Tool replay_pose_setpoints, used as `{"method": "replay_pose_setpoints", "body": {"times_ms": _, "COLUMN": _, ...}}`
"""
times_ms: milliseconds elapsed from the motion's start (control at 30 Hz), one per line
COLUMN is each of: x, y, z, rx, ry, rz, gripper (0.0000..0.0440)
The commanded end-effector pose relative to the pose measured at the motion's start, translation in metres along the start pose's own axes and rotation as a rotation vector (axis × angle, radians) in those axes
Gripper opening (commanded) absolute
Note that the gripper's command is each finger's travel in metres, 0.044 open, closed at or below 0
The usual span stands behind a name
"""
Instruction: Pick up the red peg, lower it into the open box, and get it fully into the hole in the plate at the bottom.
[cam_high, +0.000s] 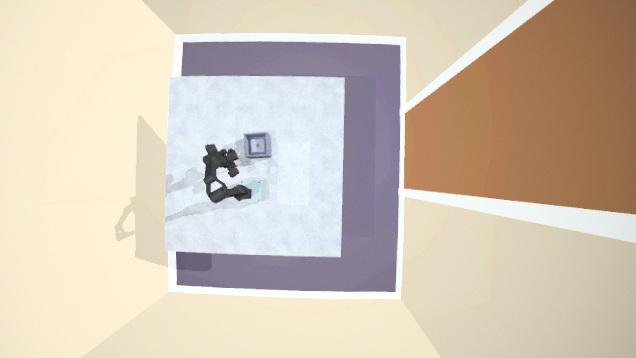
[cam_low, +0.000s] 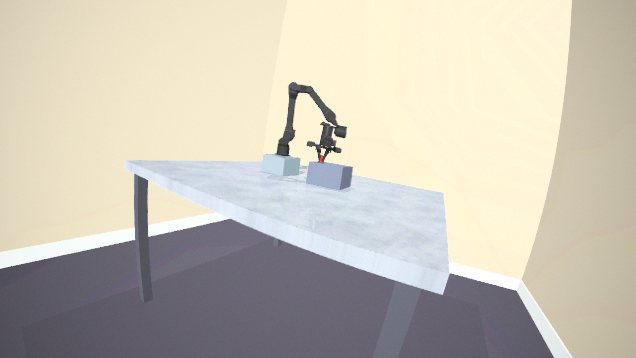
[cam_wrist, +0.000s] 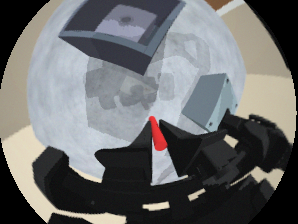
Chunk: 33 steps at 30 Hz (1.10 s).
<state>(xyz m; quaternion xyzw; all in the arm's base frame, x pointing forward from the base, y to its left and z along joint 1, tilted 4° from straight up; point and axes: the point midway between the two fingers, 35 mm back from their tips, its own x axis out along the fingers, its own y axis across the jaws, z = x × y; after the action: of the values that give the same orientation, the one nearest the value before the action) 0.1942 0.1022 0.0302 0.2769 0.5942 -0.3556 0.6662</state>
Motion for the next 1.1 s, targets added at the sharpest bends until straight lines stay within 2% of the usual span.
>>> {"method": "replay_pose_setpoints", "body": {"times_ms": 0, "x": -0.01, "y": 0.003, "z": 0.009, "rx": -0.024, "ry": -0.027, "rz": 0.014, "gripper": 0.0001}}
{"method": "replay_pose_setpoints", "body": {"times_ms": 633, "x": -0.063, "y": 0.026, "z": 0.075, "rx": -0.05, "ry": -0.121, "rz": 0.08, "gripper": 0.0}}
{"method": "replay_pose_setpoints", "body": {"times_ms": 1067, "x": -0.067, "y": 0.027, "z": 0.129, "rx": 0.026, "ry": -0.121, "rz": 0.089, "gripper": 0.0}}
